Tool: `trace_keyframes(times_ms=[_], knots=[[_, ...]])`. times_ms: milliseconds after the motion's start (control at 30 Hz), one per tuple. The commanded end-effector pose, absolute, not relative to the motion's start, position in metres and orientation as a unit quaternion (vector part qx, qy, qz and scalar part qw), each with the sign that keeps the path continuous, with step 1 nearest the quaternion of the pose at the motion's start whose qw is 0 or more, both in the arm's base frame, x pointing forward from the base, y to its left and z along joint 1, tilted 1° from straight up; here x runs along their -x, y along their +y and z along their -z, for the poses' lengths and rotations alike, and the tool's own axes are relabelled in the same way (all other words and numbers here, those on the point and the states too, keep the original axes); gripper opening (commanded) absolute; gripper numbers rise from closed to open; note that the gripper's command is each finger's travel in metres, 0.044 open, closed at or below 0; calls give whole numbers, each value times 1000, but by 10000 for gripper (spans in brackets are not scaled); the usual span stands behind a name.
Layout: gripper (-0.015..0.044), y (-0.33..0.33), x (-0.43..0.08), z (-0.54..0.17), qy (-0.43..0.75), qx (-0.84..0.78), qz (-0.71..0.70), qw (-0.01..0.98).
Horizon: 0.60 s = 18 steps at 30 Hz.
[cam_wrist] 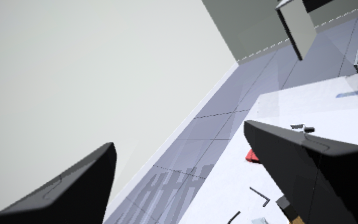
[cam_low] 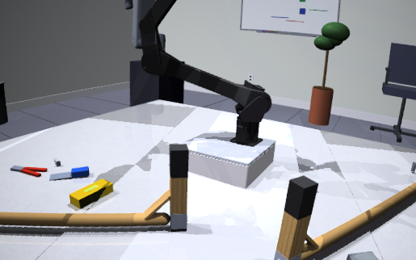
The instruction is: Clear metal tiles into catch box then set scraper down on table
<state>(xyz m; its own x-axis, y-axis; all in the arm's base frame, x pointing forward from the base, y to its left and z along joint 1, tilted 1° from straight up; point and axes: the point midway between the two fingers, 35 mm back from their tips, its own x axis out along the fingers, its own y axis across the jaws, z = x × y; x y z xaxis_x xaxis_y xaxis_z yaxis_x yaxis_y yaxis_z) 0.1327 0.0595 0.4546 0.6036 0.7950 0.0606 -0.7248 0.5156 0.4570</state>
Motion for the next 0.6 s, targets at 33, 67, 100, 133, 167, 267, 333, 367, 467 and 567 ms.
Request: trace_keyframes(times_ms=[33,67,100,133,167,267,333,367,467,567], knots=[[440,59,-133,-456,78,-224,-438,867],[440,59,-133,-458,78,-224,-438,867],[440,59,-133,-461,78,-224,-438,867],[440,59,-133,-463,78,-224,-438,867],[440,59,-134,-465,78,-224,-438,867],[440,58,-134,-472,78,-224,-438,867],[440,58,-134,-477,78,-224,-438,867],[440,58,-135,-479,78,-224,-438,867],[440,57,-135,-486,78,-224,-438,867],[440,57,-135,-492,78,-224,-438,867]])
